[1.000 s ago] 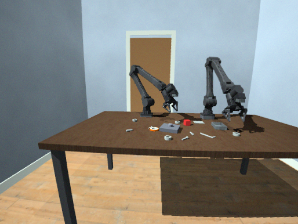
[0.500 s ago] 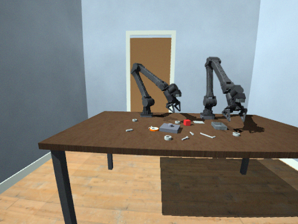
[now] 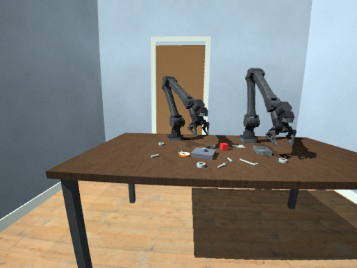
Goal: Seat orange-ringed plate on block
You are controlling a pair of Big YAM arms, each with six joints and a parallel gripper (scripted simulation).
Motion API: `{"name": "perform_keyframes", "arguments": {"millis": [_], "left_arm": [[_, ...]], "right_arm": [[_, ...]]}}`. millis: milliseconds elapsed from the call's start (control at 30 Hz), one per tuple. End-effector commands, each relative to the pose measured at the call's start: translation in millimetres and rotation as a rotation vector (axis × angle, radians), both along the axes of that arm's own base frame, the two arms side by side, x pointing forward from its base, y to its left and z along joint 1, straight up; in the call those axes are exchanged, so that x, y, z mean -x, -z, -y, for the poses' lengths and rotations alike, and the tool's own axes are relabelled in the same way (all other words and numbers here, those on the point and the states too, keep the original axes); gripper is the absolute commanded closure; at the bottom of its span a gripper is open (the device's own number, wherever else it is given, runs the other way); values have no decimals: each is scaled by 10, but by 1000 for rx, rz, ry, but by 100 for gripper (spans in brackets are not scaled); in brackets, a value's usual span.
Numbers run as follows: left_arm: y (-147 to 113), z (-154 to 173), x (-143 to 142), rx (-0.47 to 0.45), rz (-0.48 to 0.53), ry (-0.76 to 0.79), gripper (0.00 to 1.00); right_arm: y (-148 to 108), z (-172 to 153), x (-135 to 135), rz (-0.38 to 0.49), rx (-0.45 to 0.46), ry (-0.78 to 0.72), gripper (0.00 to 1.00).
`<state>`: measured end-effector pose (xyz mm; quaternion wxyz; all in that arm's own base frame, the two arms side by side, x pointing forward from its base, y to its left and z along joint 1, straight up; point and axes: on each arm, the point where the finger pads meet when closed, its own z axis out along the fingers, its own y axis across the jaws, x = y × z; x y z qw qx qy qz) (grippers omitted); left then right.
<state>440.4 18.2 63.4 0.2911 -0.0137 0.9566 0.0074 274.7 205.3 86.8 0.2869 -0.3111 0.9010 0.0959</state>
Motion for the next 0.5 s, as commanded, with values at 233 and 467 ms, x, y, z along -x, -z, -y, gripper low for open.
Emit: {"name": "perform_keyframes", "arguments": {"millis": [233, 467], "left_arm": [[-152, -10, -161, 5, 44, -11, 0], [-152, -10, -161, 5, 44, -11, 0]], "right_arm": [[-178, 656, -1036, 33, -38, 301, 0], [-174, 1001, -1379, 36, -33, 423, 0]]}}
